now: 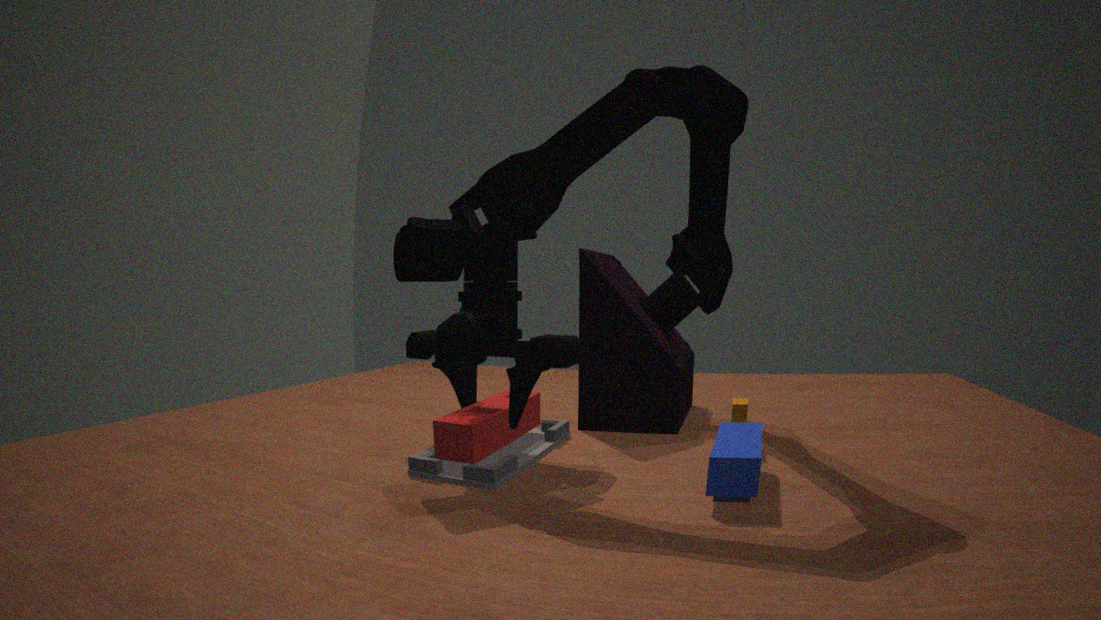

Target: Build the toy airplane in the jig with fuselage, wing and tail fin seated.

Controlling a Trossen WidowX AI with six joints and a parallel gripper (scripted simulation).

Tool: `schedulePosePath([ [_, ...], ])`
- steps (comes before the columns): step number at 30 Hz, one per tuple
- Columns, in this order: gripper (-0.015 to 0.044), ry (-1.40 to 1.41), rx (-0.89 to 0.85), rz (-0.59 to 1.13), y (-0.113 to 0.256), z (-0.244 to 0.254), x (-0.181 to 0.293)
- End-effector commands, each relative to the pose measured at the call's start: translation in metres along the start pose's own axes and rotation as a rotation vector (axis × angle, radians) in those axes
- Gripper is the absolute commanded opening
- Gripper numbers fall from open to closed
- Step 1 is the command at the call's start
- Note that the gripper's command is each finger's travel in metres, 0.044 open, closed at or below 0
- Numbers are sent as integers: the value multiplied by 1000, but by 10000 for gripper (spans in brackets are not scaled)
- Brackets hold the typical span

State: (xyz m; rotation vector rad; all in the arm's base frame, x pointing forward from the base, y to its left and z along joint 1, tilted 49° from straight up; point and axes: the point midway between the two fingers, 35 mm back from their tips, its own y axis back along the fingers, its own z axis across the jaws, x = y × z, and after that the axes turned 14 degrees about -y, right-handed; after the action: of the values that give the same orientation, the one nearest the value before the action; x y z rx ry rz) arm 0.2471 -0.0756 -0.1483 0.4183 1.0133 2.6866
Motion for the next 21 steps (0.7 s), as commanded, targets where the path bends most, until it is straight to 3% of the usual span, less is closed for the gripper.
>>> schedulePosePath([
  [1, 345, 1, 1, 0, 0, 0, 0],
  [5, 440, 1, 1, 0, 0, 0, 0],
  [15, 440, 1, 1, 0, 3, 0, -1],
  [21, 440, -6, 2, -4, 93, -2, -2],
])
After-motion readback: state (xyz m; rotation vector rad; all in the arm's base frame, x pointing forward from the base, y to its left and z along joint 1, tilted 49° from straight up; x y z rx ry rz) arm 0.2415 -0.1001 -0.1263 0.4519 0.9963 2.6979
